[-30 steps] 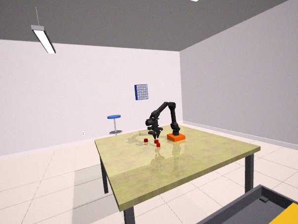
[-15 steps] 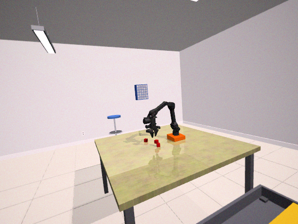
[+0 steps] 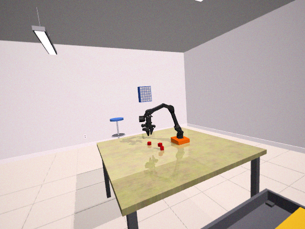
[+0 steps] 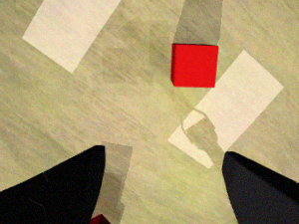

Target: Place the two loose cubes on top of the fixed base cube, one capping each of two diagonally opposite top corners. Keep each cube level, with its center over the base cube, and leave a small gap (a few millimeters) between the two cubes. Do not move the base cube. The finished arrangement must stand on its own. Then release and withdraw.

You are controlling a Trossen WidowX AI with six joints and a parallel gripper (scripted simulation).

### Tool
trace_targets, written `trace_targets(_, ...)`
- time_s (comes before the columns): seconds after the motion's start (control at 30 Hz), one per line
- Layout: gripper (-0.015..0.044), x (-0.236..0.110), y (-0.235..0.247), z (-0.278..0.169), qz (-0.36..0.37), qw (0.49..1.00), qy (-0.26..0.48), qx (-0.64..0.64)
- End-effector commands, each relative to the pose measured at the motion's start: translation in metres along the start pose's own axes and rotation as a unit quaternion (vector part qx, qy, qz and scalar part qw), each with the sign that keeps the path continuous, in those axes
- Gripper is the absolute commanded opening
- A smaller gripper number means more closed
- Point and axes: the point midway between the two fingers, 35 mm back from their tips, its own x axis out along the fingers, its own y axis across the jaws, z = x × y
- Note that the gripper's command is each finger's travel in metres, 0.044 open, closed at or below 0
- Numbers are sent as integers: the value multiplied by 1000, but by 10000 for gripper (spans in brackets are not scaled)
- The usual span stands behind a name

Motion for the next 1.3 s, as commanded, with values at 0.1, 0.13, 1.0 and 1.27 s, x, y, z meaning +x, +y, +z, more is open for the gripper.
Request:
trace_targets(0.1, 265, -5, -27, 32, -4, 1000, 1, -18)
trace_targets(0.13, 265, -5, -27, 32, -4, 1000, 1, -18)
trace_targets(1.0, 265, 72, -27, 32, -4, 1000, 1, -18)
trace_targets(1.27, 265, 84, -27, 32, -4, 1000, 1, -18)
